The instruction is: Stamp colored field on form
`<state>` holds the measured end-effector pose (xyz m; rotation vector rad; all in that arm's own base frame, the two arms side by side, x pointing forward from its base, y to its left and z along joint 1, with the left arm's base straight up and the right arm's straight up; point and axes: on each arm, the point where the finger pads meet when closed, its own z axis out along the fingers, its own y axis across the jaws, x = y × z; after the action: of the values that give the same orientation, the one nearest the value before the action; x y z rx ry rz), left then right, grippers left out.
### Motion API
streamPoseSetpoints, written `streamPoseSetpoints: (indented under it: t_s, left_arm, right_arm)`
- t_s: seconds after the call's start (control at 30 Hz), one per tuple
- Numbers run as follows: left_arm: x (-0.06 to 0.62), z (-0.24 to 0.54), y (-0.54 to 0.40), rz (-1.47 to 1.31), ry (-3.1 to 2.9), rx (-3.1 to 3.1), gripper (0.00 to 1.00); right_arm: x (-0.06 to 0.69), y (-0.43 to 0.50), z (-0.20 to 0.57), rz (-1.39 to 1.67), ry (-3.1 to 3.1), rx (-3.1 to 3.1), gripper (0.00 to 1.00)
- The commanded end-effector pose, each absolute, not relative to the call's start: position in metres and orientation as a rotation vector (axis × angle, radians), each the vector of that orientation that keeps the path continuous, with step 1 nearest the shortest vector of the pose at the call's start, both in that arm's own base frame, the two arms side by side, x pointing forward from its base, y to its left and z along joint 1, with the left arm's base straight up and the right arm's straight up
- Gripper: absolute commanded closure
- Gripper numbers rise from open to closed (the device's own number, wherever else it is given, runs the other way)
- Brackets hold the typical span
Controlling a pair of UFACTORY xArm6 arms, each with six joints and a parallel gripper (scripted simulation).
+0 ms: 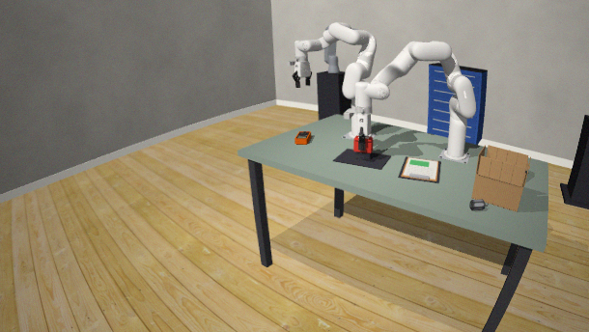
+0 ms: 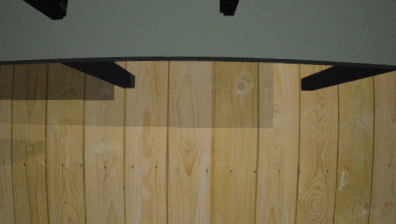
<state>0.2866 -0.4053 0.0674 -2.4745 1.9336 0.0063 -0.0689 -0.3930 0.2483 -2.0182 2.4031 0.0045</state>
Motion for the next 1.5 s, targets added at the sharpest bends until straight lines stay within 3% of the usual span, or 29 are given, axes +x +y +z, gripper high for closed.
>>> streamPoseSetpoints:
  t_s: [0.0,0.1,0.13,1.47]
  left_arm:
    - [0.2874,0.0689,-0.4064,0.000,1.934,-2.475,0.11]
    - [0.2874,0.0689,-0.4064,0.000,1.934,-2.475,0.11]
    - [0.2874,0.0689,-0.4064,0.000,1.934,-2.475,0.70]
    - [0.2874,0.0689,-0.4064,0.000,1.934,-2.475,0.70]
  right_arm:
    - [-0.0691,-0.3940,0.2500,0.000,2.406,-2.020,0.00]
    - [-0.0691,-0.3940,0.2500,0.000,2.406,-2.020,0.00]
    - [-0.0691,-0.3940,0.2500,0.000,2.406,-2.020,0.00]
    - [-0.0691,-0.3940,0.2500,0.000,2.406,-2.020,0.00]
